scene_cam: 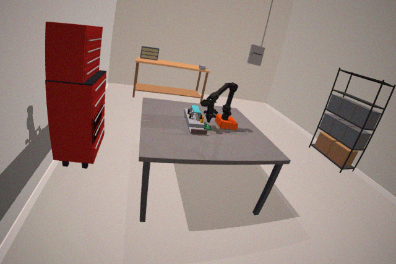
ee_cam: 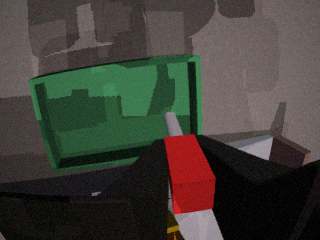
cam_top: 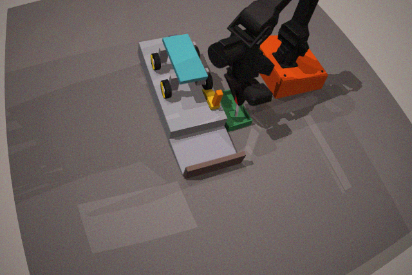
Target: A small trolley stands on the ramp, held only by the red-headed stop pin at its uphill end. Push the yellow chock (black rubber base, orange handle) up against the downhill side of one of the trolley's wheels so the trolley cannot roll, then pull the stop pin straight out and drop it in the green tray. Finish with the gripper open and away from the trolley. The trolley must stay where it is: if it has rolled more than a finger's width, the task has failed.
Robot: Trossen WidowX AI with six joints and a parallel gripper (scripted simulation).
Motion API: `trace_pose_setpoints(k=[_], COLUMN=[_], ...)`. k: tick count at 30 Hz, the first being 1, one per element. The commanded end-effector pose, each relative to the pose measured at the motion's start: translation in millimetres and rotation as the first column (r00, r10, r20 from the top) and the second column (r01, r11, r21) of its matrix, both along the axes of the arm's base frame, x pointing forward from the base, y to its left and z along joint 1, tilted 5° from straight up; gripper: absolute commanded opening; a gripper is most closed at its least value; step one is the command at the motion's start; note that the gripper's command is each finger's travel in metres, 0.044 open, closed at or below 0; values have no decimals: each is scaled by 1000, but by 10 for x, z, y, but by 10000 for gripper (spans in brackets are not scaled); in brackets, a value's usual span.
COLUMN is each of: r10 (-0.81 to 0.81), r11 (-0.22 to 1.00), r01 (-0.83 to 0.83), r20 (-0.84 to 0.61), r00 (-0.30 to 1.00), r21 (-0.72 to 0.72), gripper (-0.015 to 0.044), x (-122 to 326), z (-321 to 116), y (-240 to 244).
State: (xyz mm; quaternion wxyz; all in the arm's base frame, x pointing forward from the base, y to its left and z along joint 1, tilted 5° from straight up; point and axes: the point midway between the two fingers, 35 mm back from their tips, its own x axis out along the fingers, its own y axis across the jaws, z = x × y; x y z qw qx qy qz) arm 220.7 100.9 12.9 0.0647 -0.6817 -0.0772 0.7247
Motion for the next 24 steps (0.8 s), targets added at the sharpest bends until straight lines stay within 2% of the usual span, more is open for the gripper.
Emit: trace_pose_setpoints(k=[1, 6, 13, 24], r10=[-1, -1, -1, -2], r11=[1000, 1000, 1000, 1000], r01=[2, 2, 2, 2], r20=[-6, -6, -6, -6], r00=[1000, 1000, 1000, 1000], r21=[5, 5, 5, 4], gripper=[0, 0, 184, 190], x=[-39, -43, -39, -38], z=[-132, -150, -153, -176], y=[81, 92, 56, -7])
